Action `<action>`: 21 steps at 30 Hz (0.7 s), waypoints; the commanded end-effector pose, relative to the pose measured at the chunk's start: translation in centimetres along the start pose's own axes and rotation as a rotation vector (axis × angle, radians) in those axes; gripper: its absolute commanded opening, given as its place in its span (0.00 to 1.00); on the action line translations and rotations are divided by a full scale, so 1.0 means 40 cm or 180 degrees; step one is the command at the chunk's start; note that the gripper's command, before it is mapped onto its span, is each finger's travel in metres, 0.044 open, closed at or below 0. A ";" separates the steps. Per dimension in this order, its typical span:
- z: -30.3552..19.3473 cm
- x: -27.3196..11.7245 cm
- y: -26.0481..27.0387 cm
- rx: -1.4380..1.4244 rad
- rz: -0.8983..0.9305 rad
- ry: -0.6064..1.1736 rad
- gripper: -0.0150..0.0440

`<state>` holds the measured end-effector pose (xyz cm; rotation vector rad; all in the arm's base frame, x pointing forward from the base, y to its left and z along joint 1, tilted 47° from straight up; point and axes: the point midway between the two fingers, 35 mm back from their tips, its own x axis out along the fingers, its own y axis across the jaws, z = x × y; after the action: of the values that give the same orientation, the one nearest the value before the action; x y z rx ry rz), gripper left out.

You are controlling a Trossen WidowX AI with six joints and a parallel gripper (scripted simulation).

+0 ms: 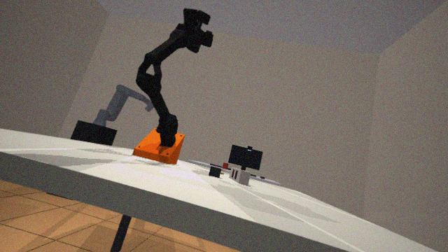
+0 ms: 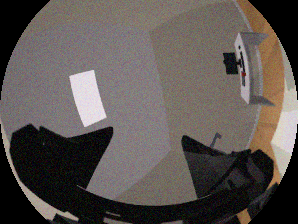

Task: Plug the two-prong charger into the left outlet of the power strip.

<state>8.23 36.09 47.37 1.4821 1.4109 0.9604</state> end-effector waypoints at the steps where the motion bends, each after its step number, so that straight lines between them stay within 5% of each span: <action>1: 0.102 0.028 -0.049 -0.0162 -0.0197 -0.0403 1.00; 21: 0.511 -0.027 -0.217 -0.0903 -0.1243 -0.1893 1.00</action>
<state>22.23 34.48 34.71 1.1702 1.0518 0.4871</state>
